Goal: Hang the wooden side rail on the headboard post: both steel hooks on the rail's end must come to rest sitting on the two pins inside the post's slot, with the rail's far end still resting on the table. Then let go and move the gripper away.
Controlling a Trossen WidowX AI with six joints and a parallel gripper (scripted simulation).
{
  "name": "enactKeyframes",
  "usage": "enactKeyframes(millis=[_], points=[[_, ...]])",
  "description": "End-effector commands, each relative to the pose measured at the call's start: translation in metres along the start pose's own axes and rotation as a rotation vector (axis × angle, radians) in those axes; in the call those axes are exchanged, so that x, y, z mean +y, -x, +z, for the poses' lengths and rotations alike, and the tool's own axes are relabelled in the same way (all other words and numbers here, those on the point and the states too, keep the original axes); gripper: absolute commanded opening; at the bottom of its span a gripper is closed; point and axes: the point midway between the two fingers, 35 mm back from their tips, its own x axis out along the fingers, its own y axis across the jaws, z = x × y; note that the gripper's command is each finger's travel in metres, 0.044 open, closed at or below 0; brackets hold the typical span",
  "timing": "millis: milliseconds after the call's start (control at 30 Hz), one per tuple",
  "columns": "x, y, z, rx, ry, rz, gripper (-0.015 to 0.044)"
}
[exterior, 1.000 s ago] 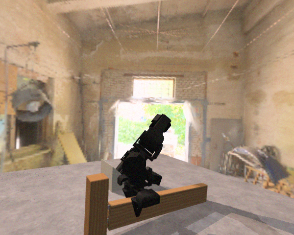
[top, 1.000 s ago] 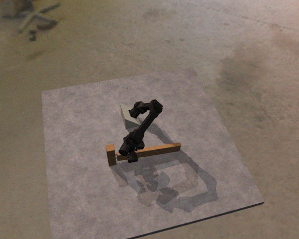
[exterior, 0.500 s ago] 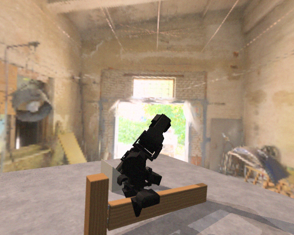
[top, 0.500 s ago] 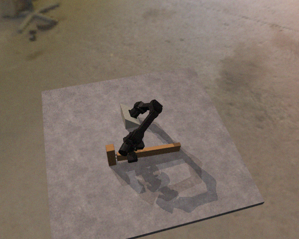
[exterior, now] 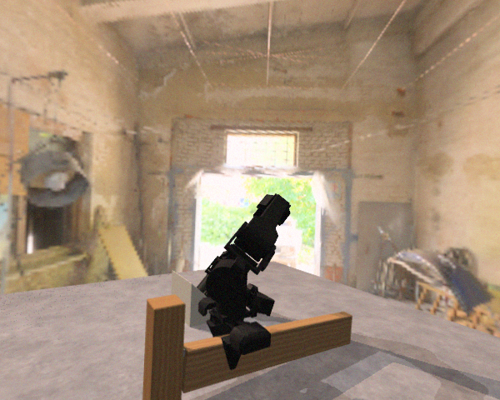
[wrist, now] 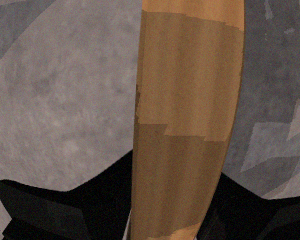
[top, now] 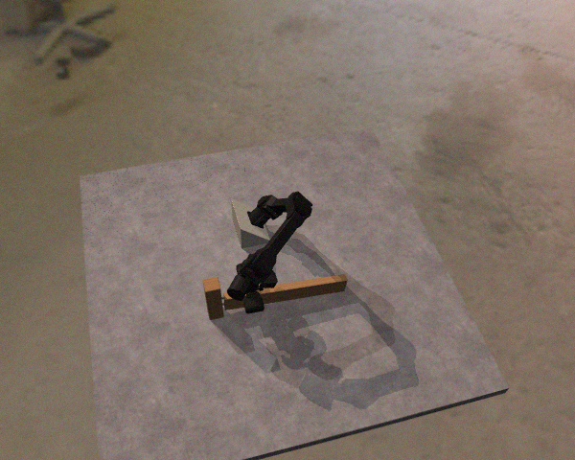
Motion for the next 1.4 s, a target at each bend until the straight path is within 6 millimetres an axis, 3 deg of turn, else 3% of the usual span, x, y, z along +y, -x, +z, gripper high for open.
enactKeyframes(millis=[0, 1367], points=[[-0.0012, 0.0044, -0.0037, 0.006, 0.002, -0.013, 0.0], [-0.0017, 0.0049, -0.0075, 0.006, 0.002, -0.013, 0.0]])
